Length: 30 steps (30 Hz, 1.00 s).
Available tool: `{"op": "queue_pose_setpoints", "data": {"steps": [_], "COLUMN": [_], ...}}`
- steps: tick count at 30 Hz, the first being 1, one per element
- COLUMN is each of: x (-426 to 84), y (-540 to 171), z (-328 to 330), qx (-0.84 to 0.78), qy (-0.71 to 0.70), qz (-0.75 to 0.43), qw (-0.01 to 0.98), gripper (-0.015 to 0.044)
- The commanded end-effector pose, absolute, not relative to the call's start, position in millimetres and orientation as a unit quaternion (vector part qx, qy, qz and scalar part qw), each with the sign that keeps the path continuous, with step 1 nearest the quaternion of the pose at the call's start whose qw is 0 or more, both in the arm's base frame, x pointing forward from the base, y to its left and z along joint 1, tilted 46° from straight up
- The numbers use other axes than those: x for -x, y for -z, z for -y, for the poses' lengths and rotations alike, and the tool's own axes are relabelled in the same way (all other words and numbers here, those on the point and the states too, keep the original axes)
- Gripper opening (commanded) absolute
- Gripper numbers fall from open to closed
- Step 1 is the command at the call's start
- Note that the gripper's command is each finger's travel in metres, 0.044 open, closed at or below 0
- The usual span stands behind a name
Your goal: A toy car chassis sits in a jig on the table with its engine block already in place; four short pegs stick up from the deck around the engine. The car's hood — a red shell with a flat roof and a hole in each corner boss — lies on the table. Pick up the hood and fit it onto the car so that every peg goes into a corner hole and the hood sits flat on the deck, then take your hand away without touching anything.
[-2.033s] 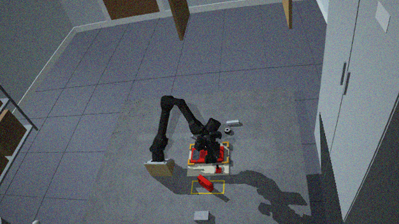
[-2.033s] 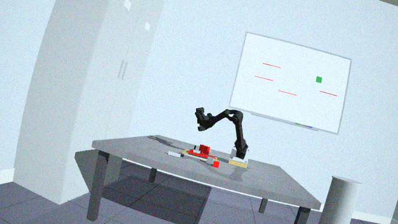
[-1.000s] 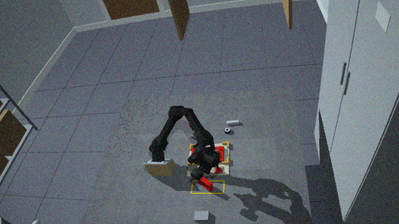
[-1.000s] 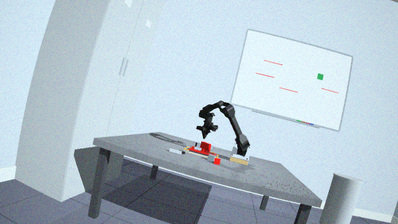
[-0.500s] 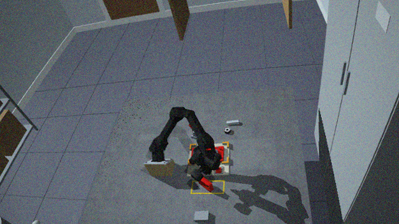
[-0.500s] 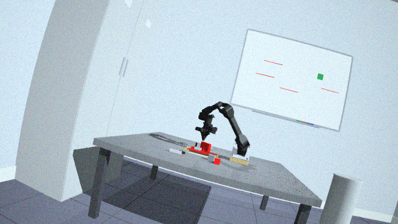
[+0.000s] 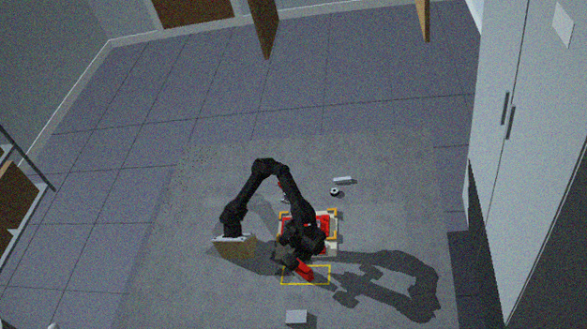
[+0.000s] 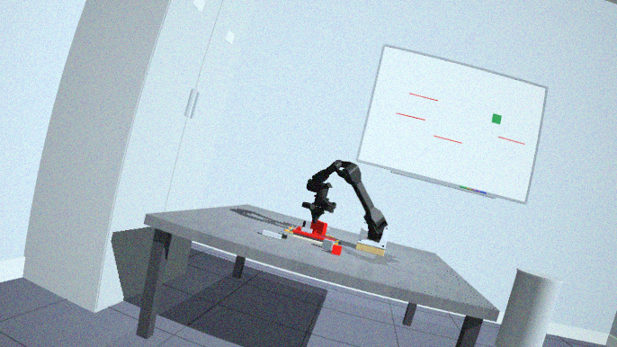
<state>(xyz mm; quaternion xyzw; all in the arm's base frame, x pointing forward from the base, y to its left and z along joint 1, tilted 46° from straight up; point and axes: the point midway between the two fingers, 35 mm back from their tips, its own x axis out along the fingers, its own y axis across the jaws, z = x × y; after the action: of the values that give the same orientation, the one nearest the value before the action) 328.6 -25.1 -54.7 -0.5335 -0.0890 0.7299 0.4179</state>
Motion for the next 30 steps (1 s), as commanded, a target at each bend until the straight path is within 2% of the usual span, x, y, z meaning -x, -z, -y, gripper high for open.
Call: {"op": "queue_pose_setpoints", "data": {"steps": [1, 30], "x": [-326.2, -310.8], "y": [59.1, 78.0], "z": [27.7, 49.6], "qx": [0.532, 0.533], "qy": [-0.731, -0.731], "qz": [0.088, 0.086], "qw": [0.419, 0.418], "gripper": [0.0, 0.0]}}
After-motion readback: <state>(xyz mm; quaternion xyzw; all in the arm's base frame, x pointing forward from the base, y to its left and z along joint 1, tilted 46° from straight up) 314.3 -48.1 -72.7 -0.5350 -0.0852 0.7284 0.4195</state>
